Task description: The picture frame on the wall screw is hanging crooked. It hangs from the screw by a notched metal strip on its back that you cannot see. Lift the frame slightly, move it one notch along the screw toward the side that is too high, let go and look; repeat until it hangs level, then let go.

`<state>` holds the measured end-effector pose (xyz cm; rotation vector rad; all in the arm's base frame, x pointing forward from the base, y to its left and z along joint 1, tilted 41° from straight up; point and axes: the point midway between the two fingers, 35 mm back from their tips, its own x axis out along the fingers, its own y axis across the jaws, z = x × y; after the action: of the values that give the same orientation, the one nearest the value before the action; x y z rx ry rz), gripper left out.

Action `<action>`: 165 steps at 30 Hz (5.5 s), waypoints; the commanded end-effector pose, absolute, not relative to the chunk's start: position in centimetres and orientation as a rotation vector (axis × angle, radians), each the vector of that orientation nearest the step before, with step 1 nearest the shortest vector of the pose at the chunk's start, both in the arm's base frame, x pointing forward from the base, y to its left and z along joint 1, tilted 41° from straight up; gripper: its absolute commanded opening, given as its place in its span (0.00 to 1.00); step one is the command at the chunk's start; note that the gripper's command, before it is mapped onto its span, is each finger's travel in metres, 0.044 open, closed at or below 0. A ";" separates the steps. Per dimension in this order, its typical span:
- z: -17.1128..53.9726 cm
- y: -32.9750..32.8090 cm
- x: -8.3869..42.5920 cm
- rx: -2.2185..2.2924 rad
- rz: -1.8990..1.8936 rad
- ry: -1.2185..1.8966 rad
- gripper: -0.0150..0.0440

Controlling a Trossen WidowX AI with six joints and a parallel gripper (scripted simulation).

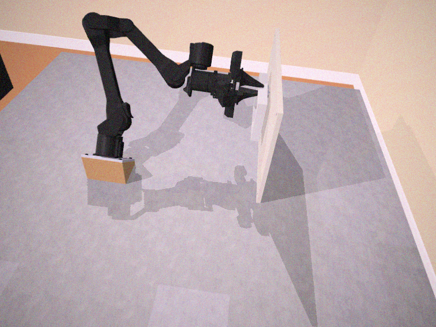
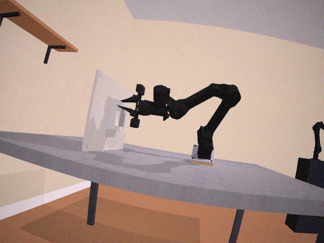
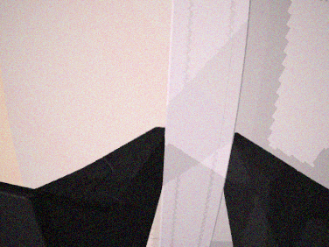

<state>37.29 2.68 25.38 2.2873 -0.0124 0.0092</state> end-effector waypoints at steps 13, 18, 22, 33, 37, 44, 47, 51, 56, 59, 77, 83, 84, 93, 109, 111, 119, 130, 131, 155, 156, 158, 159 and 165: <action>25.4 2.7 37.3 2.282 0.009 -0.012 0.69; 25.8 3.0 35.1 2.348 0.010 -0.015 0.69; 25.8 3.2 31.6 2.457 0.012 -0.020 0.69; 25.7 2.9 27.7 2.573 0.025 -0.021 0.69; 26.8 1.8 25.0 2.583 0.020 -0.022 0.69; 27.4 0.3 19.2 2.601 0.008 -0.024 0.69; 27.3 0.2 18.6 2.603 0.007 -0.024 0.69; 27.4 0.2 19.0 2.600 0.011 -0.027 0.69; 27.3 0.2 18.6 2.603 0.007 -0.024 0.69; 27.3 0.2 18.6 2.603 0.007 -0.024 0.69; 27.3 0.2 18.6 2.603 0.007 -0.024 0.69; 27.3 0.2 18.6 2.603 0.007 -0.024 0.69; 27.3 0.2 18.6 2.603 0.007 -0.024 0.69; 27.3 0.2 18.6 2.603 0.007 -0.024 0.69; 27.3 0.2 18.6 2.603 0.007 -0.024 0.69; 27.3 0.2 18.6 2.603 0.007 -0.024 0.69; 27.3 0.2 18.6 2.603 0.007 -0.024 0.69; 27.3 0.2 18.6 2.603 0.007 -0.024 0.69; 27.3 0.2 18.6 2.603 0.007 -0.024 0.69; 24.4 2.2 25.4 2.455 0.011 -0.026 0.69; 24.4 2.2 25.4 2.455 0.011 -0.026 0.69; 24.4 2.2 25.4 2.455 0.011 -0.026 0.69; 24.4 2.2 25.4 2.455 0.011 -0.026 0.69; 24.4 2.3 25.4 2.455 0.011 -0.026 0.69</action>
<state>25.38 2.33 24.40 2.4590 -0.0182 0.0098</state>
